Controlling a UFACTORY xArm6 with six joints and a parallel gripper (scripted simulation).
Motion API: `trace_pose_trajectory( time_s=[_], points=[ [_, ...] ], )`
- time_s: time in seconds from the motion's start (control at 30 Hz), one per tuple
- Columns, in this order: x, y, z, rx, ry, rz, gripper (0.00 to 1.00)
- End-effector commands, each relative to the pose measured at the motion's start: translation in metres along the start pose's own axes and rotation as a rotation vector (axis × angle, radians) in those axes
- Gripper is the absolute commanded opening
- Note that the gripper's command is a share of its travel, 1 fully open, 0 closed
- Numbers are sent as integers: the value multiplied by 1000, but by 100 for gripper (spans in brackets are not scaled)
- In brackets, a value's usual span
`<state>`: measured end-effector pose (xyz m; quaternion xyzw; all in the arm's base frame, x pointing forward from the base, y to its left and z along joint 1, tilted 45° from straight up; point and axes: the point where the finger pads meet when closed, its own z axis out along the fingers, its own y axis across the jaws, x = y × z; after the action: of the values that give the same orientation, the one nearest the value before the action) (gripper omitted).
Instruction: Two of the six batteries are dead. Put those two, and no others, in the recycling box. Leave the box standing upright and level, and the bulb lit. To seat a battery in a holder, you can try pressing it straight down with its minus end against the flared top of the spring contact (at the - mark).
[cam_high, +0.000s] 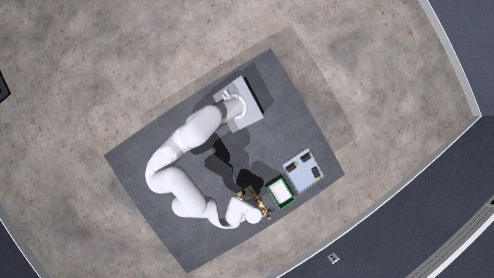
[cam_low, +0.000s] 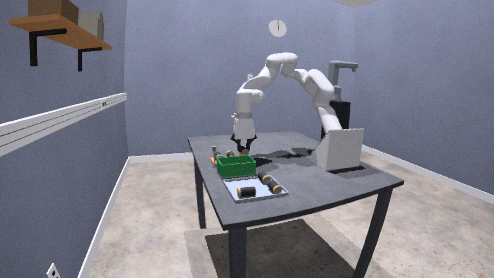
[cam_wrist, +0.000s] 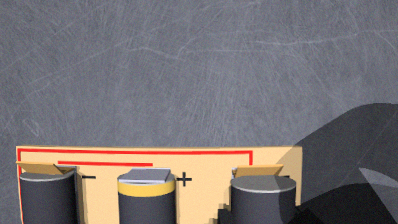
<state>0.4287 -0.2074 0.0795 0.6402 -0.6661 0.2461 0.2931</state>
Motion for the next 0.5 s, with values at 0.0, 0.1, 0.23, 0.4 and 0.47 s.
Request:
trace_pose_trajectory(
  time_s=[0.0,0.1,0.23,0.4,0.47],
  points=[
    [1,-1,8,3,1,1,28],
    [1,-1,11,3,1,1,28],
    [1,-1,15,3,1,1,28],
    [1,-1,17,3,1,1,28],
    [1,-1,18,3,1,1,28]
  ],
)
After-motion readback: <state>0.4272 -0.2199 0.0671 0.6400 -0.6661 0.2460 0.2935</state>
